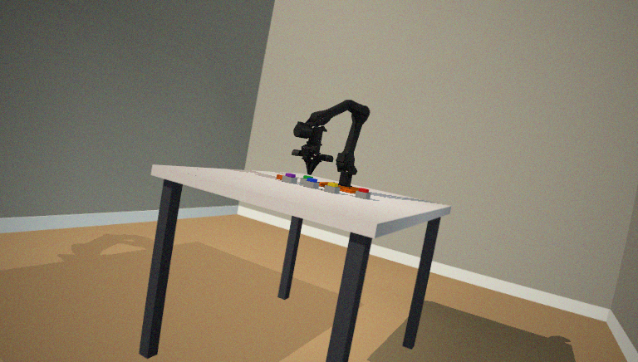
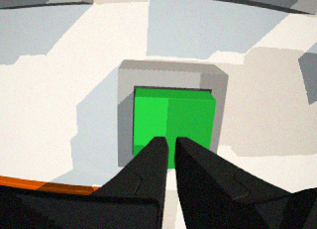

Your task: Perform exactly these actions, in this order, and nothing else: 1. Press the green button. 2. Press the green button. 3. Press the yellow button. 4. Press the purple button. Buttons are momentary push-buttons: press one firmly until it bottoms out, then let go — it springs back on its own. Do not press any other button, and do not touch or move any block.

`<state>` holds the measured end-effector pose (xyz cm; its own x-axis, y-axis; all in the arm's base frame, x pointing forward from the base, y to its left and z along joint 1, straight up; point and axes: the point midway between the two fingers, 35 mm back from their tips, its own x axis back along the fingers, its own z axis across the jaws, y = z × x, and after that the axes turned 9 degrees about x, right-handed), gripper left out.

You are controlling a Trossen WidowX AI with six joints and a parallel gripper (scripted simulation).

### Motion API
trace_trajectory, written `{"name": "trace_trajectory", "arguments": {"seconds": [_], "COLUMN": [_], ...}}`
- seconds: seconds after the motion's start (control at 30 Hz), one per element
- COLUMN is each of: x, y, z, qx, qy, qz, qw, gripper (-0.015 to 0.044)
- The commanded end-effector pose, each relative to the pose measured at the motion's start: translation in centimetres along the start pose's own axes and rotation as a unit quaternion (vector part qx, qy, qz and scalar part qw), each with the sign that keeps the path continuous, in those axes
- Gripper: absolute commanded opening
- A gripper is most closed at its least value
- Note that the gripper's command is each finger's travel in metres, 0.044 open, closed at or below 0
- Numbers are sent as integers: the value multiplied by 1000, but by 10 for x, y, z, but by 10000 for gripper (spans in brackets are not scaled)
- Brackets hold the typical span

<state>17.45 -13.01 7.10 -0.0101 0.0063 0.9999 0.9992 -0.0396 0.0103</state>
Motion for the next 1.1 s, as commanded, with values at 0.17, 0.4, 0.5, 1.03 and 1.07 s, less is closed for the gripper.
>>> {"name": "trace_trajectory", "arguments": {"seconds": [0.17,0.4,0.5,1.03,1.07], "x": [37,80,81,82,82], "y": [2,0,7,102,102], "z": [-2,-1,4,150,150], "qx": [-1,-2,-2,-2,-2], "qy": [-6,-6,-5,2,2], "qz": [-4,-4,-4,-8,-8], "qw": [1000,1000,1000,1000,1000], "gripper": [20,20,20,20,20]}}
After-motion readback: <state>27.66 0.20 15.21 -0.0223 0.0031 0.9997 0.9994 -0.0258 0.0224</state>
